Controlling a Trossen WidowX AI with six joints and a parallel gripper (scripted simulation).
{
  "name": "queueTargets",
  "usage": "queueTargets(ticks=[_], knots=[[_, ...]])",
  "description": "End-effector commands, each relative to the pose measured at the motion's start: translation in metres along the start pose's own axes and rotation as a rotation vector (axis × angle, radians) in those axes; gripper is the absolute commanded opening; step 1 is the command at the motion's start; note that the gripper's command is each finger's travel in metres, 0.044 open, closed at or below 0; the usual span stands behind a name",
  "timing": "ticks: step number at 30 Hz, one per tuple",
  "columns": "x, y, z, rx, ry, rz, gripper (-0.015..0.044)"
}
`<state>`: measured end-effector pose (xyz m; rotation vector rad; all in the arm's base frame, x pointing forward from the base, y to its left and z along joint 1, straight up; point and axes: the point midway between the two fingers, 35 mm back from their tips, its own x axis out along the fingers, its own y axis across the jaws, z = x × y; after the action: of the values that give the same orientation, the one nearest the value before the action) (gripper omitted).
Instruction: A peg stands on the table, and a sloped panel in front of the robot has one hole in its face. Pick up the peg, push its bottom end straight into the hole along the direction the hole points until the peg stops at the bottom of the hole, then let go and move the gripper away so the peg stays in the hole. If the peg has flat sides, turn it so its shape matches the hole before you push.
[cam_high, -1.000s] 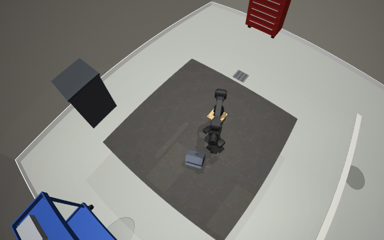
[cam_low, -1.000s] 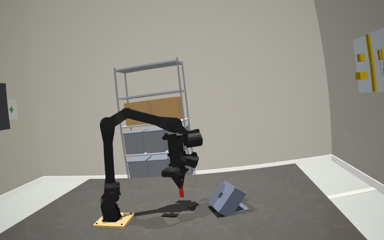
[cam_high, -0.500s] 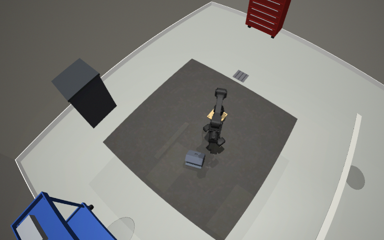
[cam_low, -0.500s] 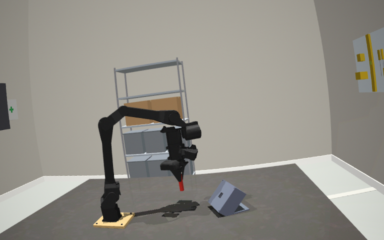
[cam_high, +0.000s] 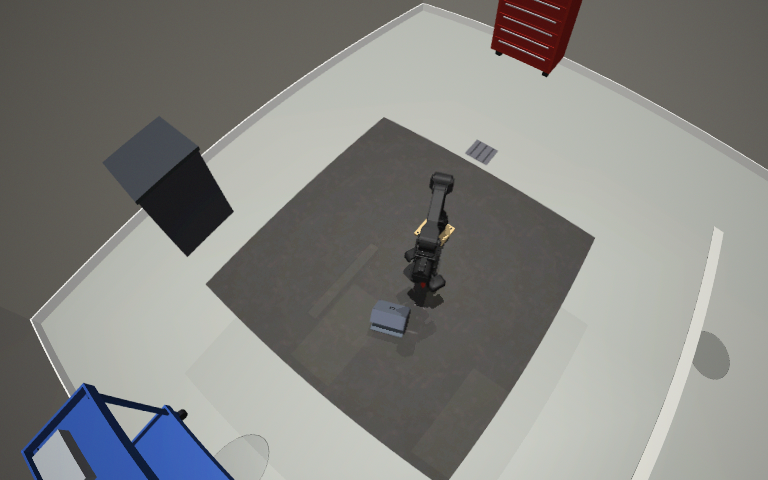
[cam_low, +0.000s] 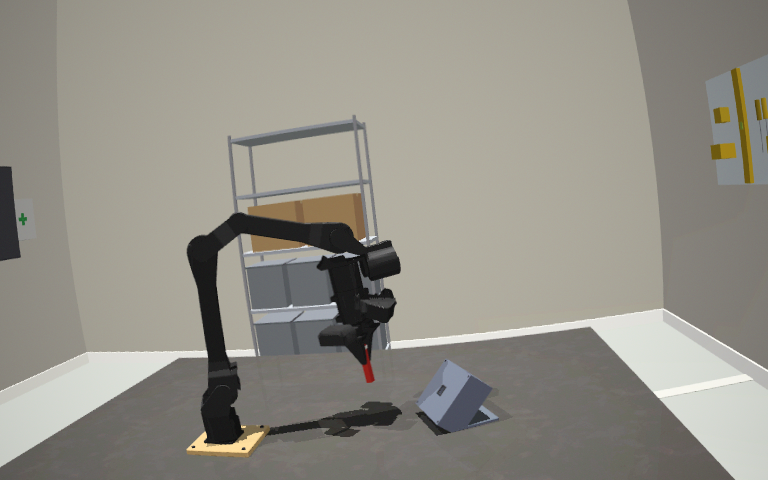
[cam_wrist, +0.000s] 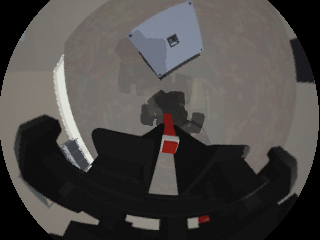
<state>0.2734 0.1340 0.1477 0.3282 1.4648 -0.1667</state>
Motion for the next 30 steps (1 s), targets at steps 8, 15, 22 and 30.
queueTargets(ticks=[8, 15, 22, 30], knots=[[0.001, -0.004, 0.007, 0.090, -0.031, 0.062, 0.0000], [0.001, -0.007, 0.012, 0.144, -0.054, 0.101, 0.0000], [0.001, -0.010, 0.016, 0.197, -0.076, 0.139, 0.0000], [0.000, -0.013, 0.022, 0.256, -0.101, 0.184, 0.0000]])
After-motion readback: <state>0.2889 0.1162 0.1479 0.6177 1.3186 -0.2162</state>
